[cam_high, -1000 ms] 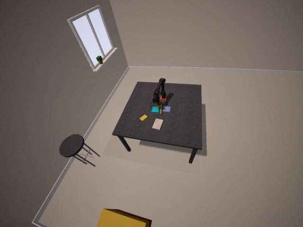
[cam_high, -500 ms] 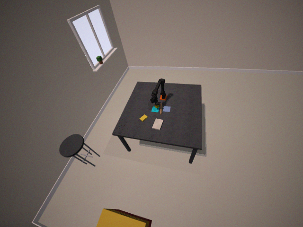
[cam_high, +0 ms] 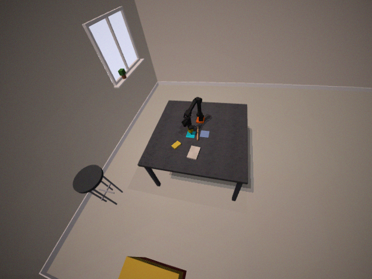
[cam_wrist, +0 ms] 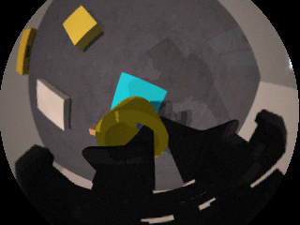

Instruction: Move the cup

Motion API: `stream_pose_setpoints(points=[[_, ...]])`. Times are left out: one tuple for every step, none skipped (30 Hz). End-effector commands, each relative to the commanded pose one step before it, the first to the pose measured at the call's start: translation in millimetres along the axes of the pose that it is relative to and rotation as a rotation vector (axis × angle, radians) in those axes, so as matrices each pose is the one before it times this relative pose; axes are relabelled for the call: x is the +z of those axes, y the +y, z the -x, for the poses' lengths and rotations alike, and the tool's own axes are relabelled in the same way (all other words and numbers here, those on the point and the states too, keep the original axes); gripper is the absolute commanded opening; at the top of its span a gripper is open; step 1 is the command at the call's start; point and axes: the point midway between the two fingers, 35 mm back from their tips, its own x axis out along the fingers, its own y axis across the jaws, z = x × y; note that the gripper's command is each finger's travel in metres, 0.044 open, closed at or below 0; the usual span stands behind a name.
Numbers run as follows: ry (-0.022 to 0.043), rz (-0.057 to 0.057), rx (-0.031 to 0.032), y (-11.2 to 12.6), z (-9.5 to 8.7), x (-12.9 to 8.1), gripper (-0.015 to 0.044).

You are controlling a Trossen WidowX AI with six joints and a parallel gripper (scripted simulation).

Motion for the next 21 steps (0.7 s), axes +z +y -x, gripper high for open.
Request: stream_pose_setpoints(points=[[-0.00119,0.0051,0.00441,1.33,-1.51,2.59,0.0],[0.0,0.0,0.0,0.0,-1.14,0.04,0.0],[0.0,0.0,0.0,0.0,-1.23,0.05,0.0],[0.0,0.0,0.0,0.01,-1.26,0.06,0.0],[0.0,0.0,0.0,0.02,-1.28,0.08,0.0],[-0.00001,0.0,0.0,0.02,-1.31,0.09,0.0],[-0.00001,0.0,0.0,0.03,-1.34,0.1,0.0],[-0.00001,0.0,0.0,0.03,-1.39,0.11,0.0],[-0.00001,0.0,0.0,0.03,-1.37,0.11,0.0],[-0.00001,0.0,0.0,0.03,-1.35,0.11,0.0],[-0.00001,0.0,0.0,0.03,-1.42,0.11,0.0],[0.0,0.0,0.0,0.03,-1.42,0.1,0.0],[0.0,0.0,0.0,0.02,-1.42,0.09,0.0],[0.0,0.0,0.0,0.02,-1.42,0.09,0.0],[0.0,0.0,0.0,0.01,-1.41,0.08,0.0],[0.0,0.0,0.0,0.01,-1.41,0.07,0.0],[0.0,0.0,0.0,0.01,-1.41,0.07,0.0],[0.0,0.0,0.0,0.0,-1.41,0.06,0.0],[0.0,0.0,0.0,0.0,-1.41,0.05,0.0],[0.0,0.0,0.0,0.0,-1.41,0.05,0.0],[0.0,0.0,0.0,-0.01,-1.41,0.04,0.0]])
